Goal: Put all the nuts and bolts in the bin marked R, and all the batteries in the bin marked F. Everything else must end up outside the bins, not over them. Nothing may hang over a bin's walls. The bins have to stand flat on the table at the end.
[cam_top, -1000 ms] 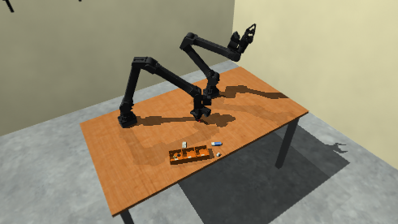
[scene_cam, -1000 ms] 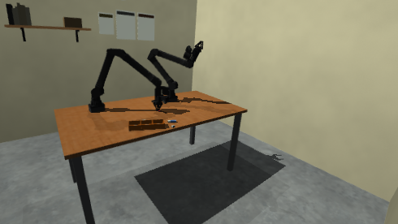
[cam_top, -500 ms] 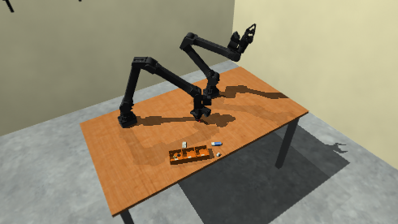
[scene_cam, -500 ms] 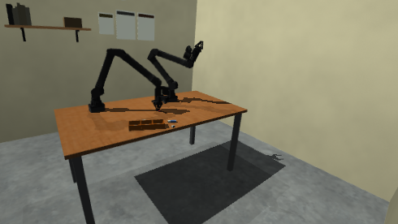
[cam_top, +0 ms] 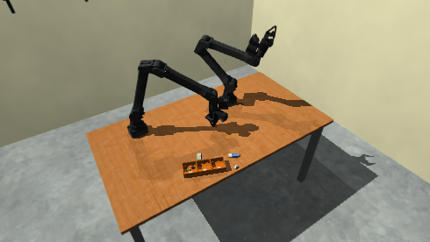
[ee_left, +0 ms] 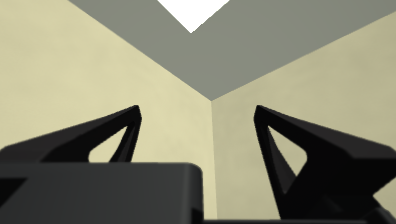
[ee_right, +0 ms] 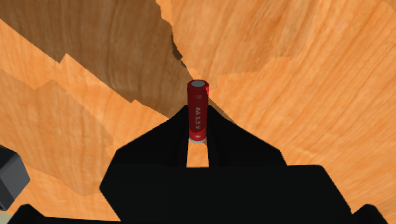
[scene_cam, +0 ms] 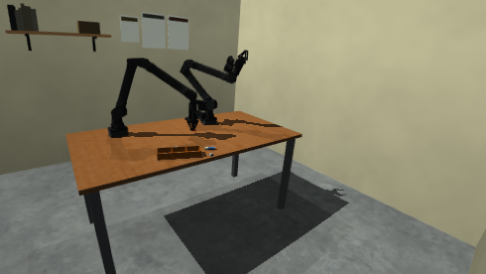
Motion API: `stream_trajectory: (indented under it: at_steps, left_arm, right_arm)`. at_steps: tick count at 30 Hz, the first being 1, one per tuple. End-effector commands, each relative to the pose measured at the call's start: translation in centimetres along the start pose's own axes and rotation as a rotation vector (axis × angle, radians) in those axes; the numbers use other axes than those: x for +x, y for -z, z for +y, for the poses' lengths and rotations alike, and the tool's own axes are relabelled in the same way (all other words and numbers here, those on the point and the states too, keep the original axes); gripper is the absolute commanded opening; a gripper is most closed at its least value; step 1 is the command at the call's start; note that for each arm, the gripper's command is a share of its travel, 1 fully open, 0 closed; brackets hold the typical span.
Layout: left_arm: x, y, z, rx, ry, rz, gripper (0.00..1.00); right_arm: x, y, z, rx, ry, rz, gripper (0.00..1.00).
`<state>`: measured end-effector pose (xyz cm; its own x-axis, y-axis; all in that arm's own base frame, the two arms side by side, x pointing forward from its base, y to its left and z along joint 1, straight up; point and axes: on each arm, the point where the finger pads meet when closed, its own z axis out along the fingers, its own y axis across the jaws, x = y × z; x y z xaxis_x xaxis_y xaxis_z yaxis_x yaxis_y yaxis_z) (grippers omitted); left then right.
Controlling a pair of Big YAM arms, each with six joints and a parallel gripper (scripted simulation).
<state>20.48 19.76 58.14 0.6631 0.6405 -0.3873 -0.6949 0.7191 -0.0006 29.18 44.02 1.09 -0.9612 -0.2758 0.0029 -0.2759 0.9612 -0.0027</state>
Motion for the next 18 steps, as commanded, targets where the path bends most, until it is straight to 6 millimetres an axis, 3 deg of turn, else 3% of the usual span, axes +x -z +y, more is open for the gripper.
stream_trajectory:
  at_steps: [1, 6, 9, 18]
  left_arm:
    - [-1.1, -0.1, 0.4, -0.006, -0.016, -0.032, 1.00]
    - [-1.1, -0.1, 0.4, -0.006, -0.016, -0.032, 1.00]
    - [-1.1, -0.1, 0.4, -0.006, -0.016, -0.032, 1.00]
    - [-1.1, -0.1, 0.4, -0.006, -0.016, -0.032, 1.00]
  right_arm:
    - [-2.5, 4.7, 1.4, -0.049, -0.002, -0.058, 0.09]
    - [-2.5, 5.8, 1.3, -0.049, -0.002, -0.058, 0.09]
    - [-2.3, 4.0, 1.2, -0.027, -0.002, -0.032, 0.09]
    - [-2.3, 4.1, 1.2, -0.029, -0.002, -0.034, 0.09]
